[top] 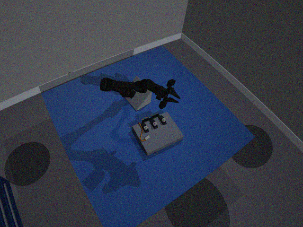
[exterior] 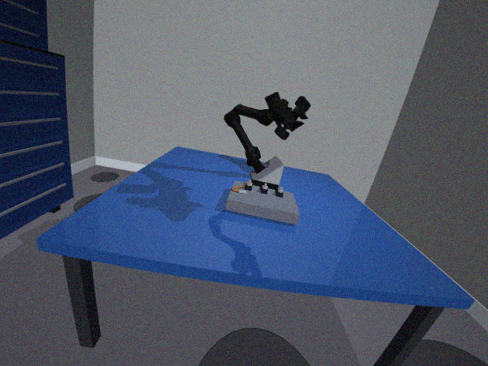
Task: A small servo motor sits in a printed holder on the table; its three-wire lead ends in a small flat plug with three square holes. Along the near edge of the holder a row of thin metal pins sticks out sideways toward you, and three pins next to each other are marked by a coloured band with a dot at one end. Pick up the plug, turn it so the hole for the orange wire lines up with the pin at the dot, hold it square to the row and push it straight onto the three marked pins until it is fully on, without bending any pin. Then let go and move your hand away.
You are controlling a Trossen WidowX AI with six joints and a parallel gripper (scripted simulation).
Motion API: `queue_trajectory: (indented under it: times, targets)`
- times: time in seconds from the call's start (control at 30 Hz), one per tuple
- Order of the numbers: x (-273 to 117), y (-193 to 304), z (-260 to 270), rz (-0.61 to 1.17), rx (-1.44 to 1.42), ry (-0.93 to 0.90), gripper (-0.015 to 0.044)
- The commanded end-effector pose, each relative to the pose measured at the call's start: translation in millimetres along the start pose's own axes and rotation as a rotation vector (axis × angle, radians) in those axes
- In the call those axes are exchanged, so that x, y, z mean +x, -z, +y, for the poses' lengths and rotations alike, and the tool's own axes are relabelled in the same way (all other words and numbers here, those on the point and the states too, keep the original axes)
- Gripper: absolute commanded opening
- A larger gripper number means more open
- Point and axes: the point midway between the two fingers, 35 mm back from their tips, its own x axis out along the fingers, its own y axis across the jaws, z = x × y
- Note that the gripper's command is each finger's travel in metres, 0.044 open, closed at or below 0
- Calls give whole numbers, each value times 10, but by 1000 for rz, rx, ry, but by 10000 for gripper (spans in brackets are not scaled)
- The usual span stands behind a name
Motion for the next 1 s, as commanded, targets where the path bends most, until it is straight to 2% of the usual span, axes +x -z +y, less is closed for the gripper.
queue_trajectory:
  times: [0.0, 0.97]
  targets:
    - [-64, -91, -146, -3, -22, 5, 115]
    - [-832, -933, -1155, -144, -156, 73, 115]
